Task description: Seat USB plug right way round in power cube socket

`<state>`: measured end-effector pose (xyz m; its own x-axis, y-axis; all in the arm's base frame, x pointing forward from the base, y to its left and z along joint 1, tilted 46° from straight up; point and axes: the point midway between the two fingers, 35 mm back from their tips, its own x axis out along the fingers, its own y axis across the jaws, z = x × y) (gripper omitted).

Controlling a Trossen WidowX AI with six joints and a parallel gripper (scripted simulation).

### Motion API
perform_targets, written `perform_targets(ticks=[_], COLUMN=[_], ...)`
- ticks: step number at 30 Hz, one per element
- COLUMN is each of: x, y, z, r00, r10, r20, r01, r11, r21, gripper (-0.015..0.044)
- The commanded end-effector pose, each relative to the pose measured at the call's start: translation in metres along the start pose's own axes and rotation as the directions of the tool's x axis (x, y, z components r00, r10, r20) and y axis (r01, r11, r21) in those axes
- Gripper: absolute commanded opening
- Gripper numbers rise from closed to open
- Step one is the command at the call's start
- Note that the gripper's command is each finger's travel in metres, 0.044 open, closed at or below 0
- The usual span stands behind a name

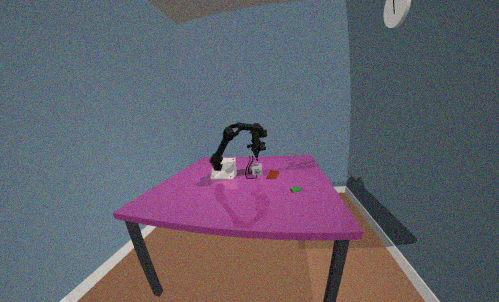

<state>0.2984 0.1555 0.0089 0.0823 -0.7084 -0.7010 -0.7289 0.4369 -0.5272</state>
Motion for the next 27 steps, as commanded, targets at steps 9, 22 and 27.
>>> perform_targets(ticks=[9,22,27], x=[0.0000,0.0000,0.0000], y=[0.0001,0.0001,0.0001], z=[0.0000,0.0000,0.0000], r00=[1.000,1.000,1.000], r10=[0.000,0.000,0.000], r20=[0.000,0.000,0.000], r01=[0.000,0.000,0.000], r11=[0.951,0.793,0.707], r21=[0.310,0.609,0.708], gripper=[0.0000,0.0000,0.0000])
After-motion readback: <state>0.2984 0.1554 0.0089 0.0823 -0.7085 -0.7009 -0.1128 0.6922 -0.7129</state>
